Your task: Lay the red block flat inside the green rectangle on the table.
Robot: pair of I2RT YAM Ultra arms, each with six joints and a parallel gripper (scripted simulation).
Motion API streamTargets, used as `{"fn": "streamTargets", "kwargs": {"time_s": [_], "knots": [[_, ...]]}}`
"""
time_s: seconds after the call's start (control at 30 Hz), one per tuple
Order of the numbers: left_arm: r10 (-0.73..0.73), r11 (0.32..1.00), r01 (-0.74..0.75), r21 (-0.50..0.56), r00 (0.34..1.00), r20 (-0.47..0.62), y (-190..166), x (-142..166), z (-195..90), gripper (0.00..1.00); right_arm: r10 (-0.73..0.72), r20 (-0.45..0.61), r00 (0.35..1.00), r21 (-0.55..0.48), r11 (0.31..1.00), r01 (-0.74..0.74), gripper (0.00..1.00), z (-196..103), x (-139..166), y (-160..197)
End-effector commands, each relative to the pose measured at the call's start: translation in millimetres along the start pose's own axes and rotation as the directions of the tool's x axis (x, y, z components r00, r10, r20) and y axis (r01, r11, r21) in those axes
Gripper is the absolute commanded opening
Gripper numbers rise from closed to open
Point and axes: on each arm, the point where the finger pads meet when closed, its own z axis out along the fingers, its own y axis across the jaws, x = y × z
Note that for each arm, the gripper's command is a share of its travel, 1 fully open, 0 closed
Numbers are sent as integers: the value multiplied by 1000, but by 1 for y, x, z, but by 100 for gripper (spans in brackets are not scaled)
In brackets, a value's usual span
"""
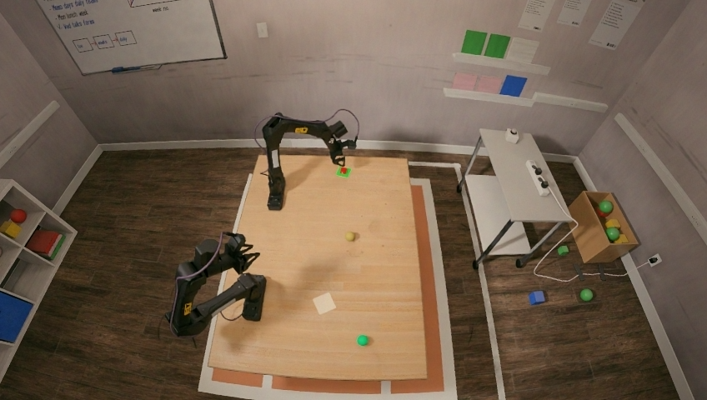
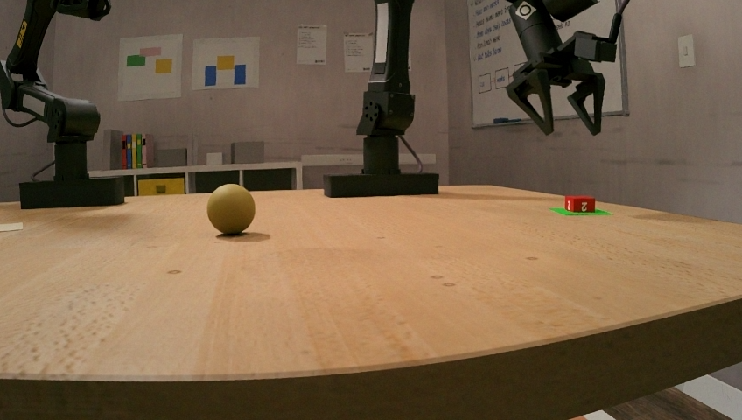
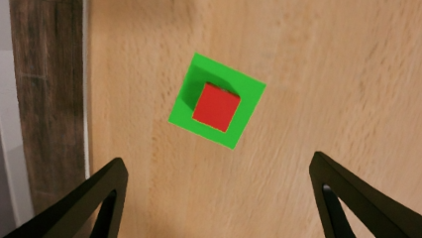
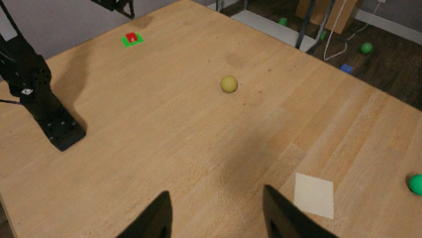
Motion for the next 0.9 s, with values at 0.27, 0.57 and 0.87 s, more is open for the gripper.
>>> {"fn": "streamTargets", "kwargs": {"time_s": [0.27,0.57,0.87], "knots": [[-282,948,313,-56,909,307,-1,-6,-29,100,1,12,1000,6,1000,-1,46,-6,-3,-2],[-276,951,304,-50,914,296,-8,4,-29,100,1,12,1000,6,1000,-1,46,-6,-3,-2],[-276,951,304,-50,914,296,-8,4,-29,100,1,12,1000,6,1000,-1,46,-6,-3,-2]]}}
